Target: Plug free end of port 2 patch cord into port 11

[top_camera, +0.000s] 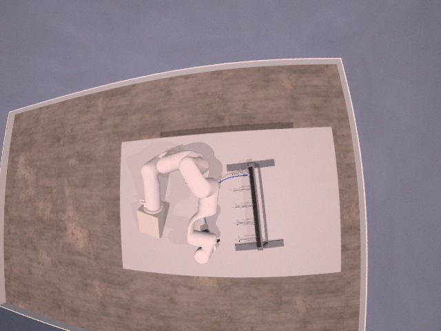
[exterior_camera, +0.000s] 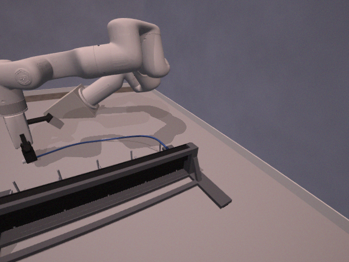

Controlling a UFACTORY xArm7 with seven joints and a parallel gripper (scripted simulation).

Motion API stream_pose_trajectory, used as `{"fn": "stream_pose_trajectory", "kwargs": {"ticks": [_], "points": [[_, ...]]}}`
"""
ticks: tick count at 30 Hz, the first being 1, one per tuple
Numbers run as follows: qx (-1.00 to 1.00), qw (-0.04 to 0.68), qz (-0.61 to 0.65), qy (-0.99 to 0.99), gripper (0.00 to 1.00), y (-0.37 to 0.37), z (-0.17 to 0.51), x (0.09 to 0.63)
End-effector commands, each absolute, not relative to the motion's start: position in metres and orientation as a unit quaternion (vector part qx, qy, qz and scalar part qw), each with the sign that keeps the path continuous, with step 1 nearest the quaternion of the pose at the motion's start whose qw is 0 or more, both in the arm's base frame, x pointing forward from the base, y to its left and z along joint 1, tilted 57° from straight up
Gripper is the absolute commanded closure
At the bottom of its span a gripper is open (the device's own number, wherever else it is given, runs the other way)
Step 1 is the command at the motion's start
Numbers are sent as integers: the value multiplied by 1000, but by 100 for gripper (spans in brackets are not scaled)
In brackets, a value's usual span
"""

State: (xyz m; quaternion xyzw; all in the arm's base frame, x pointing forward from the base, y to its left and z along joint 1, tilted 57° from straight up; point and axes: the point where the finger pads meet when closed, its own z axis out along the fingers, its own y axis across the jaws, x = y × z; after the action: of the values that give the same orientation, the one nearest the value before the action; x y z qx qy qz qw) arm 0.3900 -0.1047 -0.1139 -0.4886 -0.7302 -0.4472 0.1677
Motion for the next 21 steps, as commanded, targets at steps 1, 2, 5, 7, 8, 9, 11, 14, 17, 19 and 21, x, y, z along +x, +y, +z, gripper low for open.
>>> {"fn": "stream_pose_trajectory", "kwargs": {"ticks": [1,2,5,7,8,9,11,14,17,19,21], "points": [[-488,169,-448,-730,100,-103,-114,390],[-488,169,-448,-730,100,-102,-114,390],[-488,169,-449,-730,100,-102,-114,390],[-488,169,-449,-730,100,-102,-114,390],[-487,169,-449,-730,100,-102,-114,391],[-487,169,-449,-730,100,-102,-114,391],[-487,169,-449,-730,100,-102,-114,391],[-487,169,-449,-730,100,-102,-114,391],[-487,169,-449,-730,100,-103,-114,391],[-487,169,-449,-730,100,-103,-114,391],[-487,169,-449,-730,100,-104,-113,390]]}}
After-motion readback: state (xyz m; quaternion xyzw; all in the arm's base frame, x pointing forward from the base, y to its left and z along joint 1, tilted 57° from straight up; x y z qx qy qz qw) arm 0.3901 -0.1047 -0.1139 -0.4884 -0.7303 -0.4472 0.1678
